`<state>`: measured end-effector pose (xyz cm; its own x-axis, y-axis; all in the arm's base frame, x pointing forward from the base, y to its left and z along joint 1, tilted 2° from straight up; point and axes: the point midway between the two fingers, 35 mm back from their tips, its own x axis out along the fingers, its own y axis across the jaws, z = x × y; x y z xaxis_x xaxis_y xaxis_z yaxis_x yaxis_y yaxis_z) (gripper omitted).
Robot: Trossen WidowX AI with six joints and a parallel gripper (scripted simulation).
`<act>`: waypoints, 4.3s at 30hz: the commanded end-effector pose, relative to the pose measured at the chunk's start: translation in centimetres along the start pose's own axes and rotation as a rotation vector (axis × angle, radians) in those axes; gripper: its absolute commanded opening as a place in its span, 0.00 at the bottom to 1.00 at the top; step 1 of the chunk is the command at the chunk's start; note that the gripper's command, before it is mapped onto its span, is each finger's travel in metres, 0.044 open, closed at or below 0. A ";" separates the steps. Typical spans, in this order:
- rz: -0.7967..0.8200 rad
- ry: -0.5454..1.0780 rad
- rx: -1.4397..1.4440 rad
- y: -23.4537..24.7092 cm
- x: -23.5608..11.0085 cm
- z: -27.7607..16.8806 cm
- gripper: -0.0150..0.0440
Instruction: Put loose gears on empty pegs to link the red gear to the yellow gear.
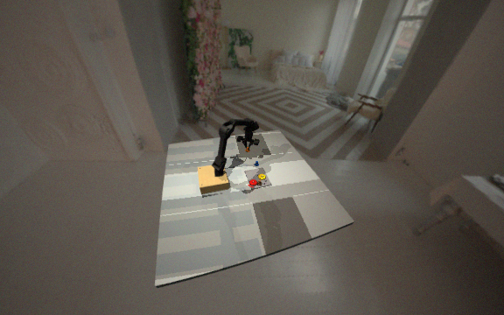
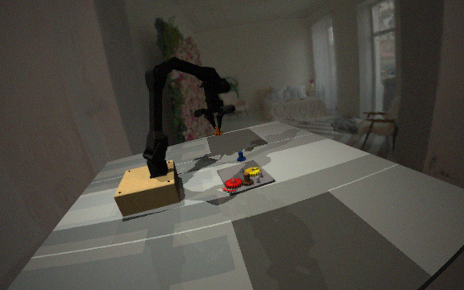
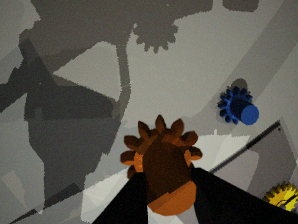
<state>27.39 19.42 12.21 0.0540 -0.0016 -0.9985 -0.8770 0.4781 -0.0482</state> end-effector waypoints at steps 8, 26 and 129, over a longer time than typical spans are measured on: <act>-0.003 0.002 0.008 -0.7 -1.2 -0.6 0.25; -0.009 0.003 0.034 -4.8 -0.1 -2.5 0.25; -0.023 0.023 0.009 -21.2 6.5 -22.9 0.25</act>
<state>35.57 -10.04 6.50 0.0629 -0.0365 -0.9974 -0.8671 0.4928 -0.0727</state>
